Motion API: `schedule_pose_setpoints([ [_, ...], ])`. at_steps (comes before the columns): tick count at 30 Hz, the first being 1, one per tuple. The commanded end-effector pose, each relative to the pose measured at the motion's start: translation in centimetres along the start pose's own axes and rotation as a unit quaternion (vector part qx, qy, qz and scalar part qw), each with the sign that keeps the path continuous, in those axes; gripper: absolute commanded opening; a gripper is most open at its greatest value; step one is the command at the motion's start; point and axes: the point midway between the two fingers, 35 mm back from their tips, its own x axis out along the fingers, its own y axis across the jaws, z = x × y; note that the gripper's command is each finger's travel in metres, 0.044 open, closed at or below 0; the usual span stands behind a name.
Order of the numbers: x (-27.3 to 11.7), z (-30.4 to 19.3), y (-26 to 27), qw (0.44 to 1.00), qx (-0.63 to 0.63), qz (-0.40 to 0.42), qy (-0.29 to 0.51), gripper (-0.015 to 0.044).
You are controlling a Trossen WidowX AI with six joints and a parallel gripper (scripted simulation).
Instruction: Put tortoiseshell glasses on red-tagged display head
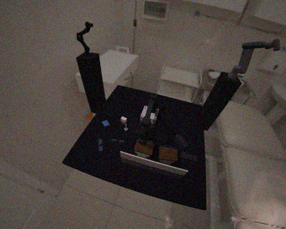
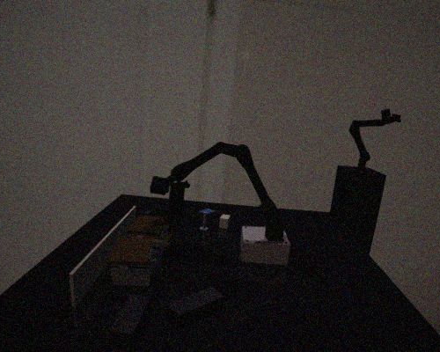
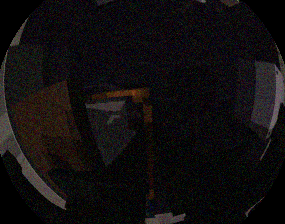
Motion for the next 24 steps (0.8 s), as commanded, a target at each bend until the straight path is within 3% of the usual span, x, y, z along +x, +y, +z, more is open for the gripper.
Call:
schedule_pose_setpoints([
  [1, 0.3, -0.1, -0.1, 1.000, 0.001, -0.001, 0.002, 0.0000],
  [4, 0.3, -0.1, -0.1, 1.000, 0.001, -0.001, 0.002, 0.0000],
  [8, 0.1, 0.0, 0.0, 1.000, 0.000, -0.001, 0.000, 0.0105],
  [17, 0.0, 0.0, 0.0, 1.000, 0.000, -0.003, 0.000, 0.0108],
  [24, -3.1, 0.2, 0.1, 0.999, 0.001, -0.032, -0.004, 0.0108],
])
